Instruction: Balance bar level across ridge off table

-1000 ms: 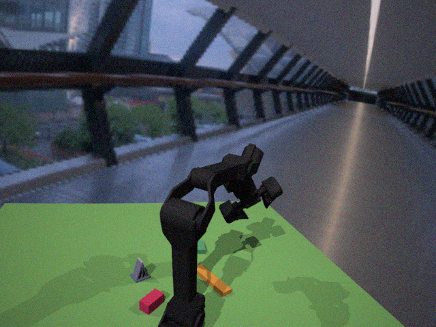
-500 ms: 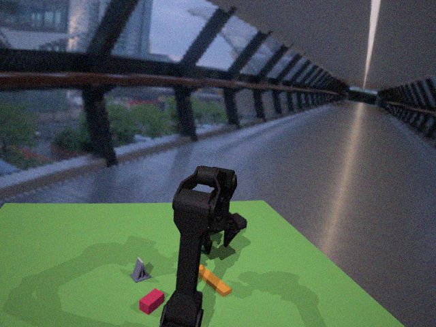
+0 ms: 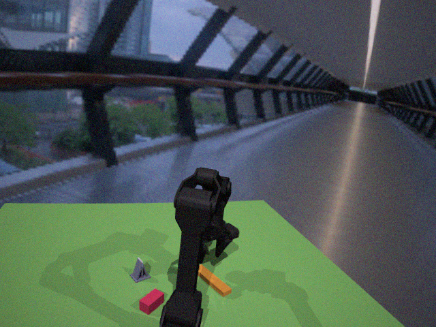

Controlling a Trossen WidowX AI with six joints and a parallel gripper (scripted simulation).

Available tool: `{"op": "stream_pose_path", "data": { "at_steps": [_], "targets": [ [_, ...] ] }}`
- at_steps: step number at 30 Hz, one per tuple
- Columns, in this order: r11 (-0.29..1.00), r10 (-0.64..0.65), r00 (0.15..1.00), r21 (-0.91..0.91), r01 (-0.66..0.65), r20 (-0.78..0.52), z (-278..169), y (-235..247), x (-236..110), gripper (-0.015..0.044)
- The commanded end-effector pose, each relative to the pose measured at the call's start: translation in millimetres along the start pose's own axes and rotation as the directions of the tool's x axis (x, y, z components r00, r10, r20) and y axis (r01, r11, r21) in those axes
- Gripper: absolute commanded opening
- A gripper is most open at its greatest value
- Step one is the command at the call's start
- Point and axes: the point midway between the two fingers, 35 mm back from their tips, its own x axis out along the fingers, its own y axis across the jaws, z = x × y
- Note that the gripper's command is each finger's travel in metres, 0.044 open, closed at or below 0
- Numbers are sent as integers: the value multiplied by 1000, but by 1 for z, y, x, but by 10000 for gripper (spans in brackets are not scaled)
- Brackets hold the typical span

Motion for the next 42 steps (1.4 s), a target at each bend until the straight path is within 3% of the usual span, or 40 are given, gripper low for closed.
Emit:
{"op": "stream_pose_path", "data": {
  "at_steps": [1,25,41,42],
  "targets": [
    [1000,17,1000,-6,-17,-6,-1,3,24,315],
    [1000,18,1000,-6,-18,-6,-1,4,58,315],
    [1000,18,1000,-6,-18,-6,-1,4,59,315],
    [1000,14,1000,-1,-14,-11,-2,4,59,289]
  ]
}}
